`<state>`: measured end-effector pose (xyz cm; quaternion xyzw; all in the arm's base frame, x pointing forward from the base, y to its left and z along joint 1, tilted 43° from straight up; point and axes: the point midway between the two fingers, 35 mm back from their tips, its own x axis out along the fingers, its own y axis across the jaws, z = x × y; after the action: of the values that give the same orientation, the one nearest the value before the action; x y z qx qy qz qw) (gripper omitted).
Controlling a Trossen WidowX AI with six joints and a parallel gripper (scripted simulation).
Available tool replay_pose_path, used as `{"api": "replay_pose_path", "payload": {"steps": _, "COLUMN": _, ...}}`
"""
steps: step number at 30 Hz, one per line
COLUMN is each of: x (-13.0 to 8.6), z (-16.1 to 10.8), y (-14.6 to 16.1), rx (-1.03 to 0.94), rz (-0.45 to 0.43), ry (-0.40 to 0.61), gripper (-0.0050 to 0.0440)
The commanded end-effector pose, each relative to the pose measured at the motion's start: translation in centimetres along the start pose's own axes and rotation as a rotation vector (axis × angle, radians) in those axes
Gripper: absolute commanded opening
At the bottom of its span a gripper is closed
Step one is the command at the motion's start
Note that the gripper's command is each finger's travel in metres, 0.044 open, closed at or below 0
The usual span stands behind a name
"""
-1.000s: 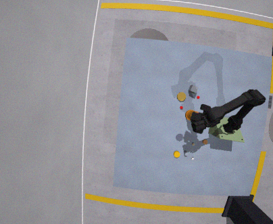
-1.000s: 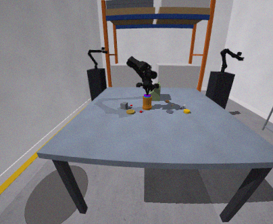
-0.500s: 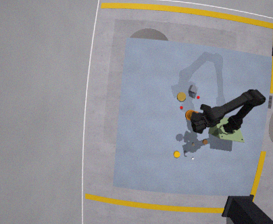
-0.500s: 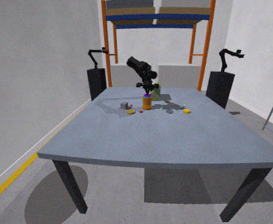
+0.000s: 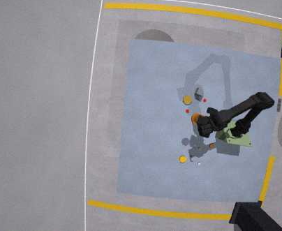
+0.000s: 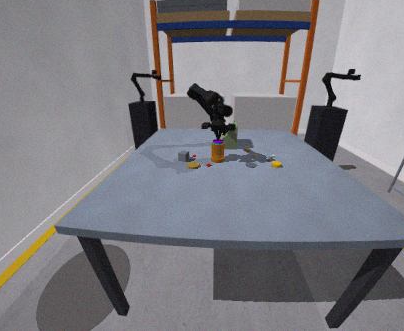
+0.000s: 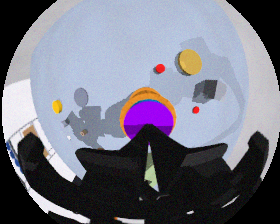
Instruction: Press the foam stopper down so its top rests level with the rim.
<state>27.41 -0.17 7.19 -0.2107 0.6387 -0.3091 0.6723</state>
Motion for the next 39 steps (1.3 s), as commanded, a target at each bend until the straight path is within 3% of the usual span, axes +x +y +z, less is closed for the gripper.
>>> {"api": "replay_pose_path", "payload": {"steps": 1, "x": 0.21, "z": -0.16, "y": -0.09, "rx": -0.004, "rz": -0.003, "ry": 0.006, "gripper": 0.0000}}
{"api": "replay_pose_path", "payload": {"steps": 39, "x": 0.55, "z": -0.22, "y": -0.10, "rx": -0.004, "rz": -0.003, "ry": 0.006, "gripper": 0.0000}}
